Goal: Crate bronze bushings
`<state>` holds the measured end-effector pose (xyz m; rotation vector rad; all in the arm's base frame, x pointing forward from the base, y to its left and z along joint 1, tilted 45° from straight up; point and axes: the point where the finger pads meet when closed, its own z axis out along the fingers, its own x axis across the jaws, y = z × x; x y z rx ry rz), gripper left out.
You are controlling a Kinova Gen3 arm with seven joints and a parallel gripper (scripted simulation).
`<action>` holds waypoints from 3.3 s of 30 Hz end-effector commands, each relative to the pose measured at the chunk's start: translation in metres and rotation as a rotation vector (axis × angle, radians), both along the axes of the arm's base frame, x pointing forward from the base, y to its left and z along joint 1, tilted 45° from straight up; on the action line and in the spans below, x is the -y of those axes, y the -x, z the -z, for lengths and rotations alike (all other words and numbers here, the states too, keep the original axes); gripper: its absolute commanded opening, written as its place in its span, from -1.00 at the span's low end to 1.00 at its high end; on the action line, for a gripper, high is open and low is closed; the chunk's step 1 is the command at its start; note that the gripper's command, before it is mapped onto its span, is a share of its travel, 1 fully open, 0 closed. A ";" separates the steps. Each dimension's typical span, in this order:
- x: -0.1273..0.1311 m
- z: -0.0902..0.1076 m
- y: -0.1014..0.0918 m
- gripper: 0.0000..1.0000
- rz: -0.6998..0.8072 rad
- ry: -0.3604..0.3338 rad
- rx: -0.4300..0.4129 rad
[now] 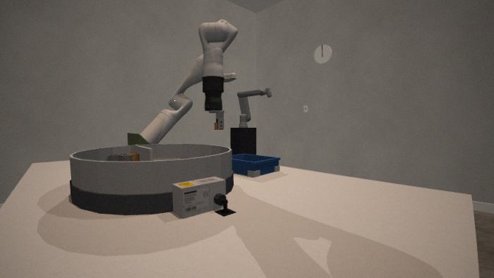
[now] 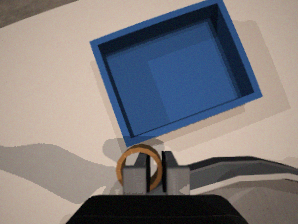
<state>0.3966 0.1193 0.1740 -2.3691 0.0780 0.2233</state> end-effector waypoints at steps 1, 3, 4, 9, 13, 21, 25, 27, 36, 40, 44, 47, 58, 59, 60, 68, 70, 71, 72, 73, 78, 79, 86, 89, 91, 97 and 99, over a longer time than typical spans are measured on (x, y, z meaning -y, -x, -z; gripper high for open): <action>-0.015 -0.015 -0.002 -1.00 -0.003 0.000 0.005; -0.032 -0.031 -0.003 -1.00 -0.003 0.000 0.005; -0.040 -0.039 -0.004 -1.00 -0.003 0.000 0.005; -0.040 -0.039 -0.004 -1.00 -0.003 0.000 0.005; -0.040 -0.039 -0.004 -1.00 -0.003 0.000 0.005; -0.056 -0.022 -0.001 -1.00 -0.003 0.001 0.006; -0.056 -0.022 -0.001 -1.00 -0.003 0.001 0.006; -0.056 -0.022 -0.001 -1.00 -0.003 0.001 0.006; -0.066 -0.012 0.001 -1.00 -0.003 0.001 0.007; -0.073 -0.006 0.002 -1.00 -0.003 0.001 0.008; -0.073 -0.006 0.002 -1.00 -0.003 0.001 0.008; -0.073 -0.006 0.002 -1.00 -0.003 0.001 0.008; -0.090 0.011 0.005 -1.00 -0.003 0.002 0.009; -0.090 0.011 0.005 -1.00 -0.003 0.002 0.009; -0.090 0.011 0.005 -1.00 -0.003 0.002 0.009; -0.093 0.014 0.006 -1.00 -0.003 0.002 0.010; -0.099 0.021 0.007 -1.00 -0.003 0.002 0.010; -0.103 0.024 0.008 -1.00 -0.003 0.003 0.011; -0.106 0.027 0.008 -1.00 -0.003 0.003 0.011; -0.106 0.027 0.008 -1.00 -0.003 0.003 0.011; -0.106 0.027 0.008 -1.00 -0.003 0.003 0.011; -0.106 0.027 0.008 -1.00 -0.003 0.003 0.011; -0.108 0.030 0.009 -1.00 -0.003 0.003 0.011; -0.112 0.033 0.009 -1.00 -0.003 0.003 0.011; -0.112 0.033 0.009 -1.00 -0.003 0.003 0.011; -0.112 0.033 0.009 -1.00 -0.003 0.003 0.011; -0.112 0.033 0.009 -1.00 -0.003 0.003 0.011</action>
